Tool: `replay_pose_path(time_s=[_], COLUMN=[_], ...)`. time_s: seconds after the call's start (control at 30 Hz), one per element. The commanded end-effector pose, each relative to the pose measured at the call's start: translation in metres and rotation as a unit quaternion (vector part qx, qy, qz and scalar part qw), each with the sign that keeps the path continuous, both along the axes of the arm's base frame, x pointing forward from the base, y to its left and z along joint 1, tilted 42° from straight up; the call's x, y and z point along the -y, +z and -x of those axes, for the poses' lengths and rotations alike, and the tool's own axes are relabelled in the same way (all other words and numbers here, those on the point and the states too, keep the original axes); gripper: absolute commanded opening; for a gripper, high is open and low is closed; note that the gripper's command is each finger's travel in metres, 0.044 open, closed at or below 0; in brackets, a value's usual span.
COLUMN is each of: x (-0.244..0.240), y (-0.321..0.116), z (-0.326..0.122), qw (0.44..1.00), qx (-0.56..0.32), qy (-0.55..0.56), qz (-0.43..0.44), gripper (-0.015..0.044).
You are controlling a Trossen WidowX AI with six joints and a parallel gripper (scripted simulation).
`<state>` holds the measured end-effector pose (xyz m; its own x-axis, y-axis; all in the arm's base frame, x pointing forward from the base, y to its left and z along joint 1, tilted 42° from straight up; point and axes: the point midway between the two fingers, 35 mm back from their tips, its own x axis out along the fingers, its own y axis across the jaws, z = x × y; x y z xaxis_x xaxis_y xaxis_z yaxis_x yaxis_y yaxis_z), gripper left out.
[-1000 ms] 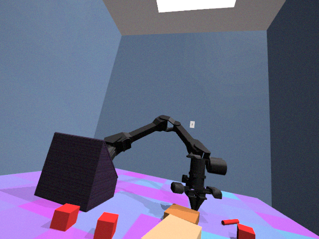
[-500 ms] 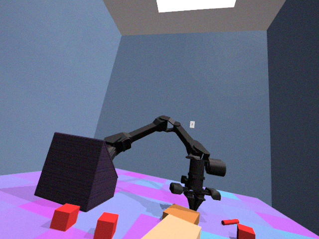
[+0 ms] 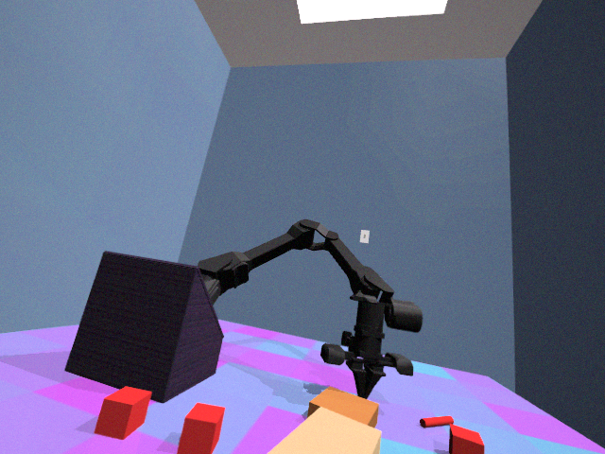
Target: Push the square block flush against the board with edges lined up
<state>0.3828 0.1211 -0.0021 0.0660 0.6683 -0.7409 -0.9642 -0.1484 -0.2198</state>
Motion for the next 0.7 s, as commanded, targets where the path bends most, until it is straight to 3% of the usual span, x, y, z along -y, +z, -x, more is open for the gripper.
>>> replay_pose_path(time_s=[0.0, 0.2, 0.4, 0.67], x=[-0.005, -0.011, 0.029, 0.03], y=[0.005, 0.011, 0.048, 0.044], z=[0.001, 0.003, 0.006, 0.005], qw=[1.0, 1.0, 1.0, 1.0], qx=[0.0, 0.0, 0.0, -0.014], qy=[-0.003, -0.003, -0.003, -0.028], qz=[0.001, 0.0, 0.001, 0.001], gripper=[0.0, 0.0, 0.0, 0.0])
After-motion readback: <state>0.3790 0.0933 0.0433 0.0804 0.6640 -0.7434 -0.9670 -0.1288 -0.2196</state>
